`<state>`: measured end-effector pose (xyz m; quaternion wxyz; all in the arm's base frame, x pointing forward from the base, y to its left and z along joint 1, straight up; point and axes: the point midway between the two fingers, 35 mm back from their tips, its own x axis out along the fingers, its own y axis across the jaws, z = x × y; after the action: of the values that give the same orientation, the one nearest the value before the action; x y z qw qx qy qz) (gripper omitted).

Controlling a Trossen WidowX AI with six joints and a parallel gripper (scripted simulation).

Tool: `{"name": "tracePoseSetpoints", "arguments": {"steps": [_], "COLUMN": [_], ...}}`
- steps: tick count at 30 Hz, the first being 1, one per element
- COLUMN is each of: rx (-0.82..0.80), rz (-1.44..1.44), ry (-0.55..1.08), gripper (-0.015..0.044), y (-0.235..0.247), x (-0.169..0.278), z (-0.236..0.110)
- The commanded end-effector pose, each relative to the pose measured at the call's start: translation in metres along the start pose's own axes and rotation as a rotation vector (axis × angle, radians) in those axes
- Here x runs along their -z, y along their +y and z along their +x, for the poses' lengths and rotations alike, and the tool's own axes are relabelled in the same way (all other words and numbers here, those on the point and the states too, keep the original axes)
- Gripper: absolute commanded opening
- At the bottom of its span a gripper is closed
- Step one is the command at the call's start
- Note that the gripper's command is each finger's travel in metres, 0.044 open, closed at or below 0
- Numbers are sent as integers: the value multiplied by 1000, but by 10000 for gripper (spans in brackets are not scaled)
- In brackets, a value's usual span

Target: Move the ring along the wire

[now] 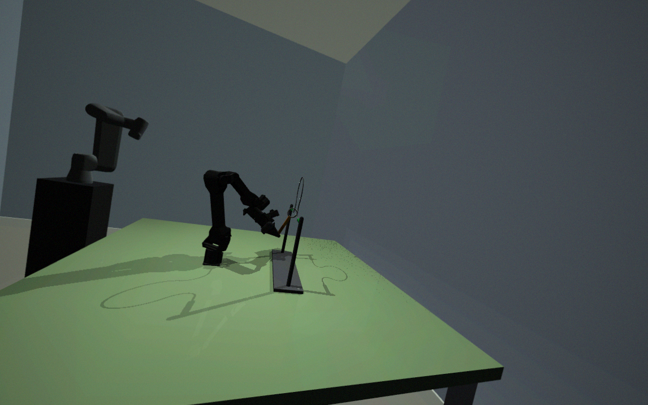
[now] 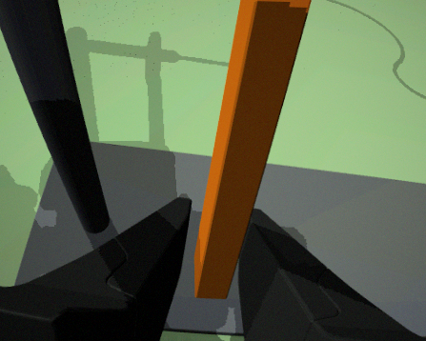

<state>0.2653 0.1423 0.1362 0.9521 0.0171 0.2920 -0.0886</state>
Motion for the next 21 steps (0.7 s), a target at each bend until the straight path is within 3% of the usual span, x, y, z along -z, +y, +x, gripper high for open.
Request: {"name": "tracePoseSetpoints", "arguments": {"steps": [1,13,21], "rx": [1,3,3], "rz": [1,2,1], "ry": [2,5,4], "gripper": [160,160,160], "y": [0,0,0], "x": [0,2,1], "z": [-4,-47,-49]}}
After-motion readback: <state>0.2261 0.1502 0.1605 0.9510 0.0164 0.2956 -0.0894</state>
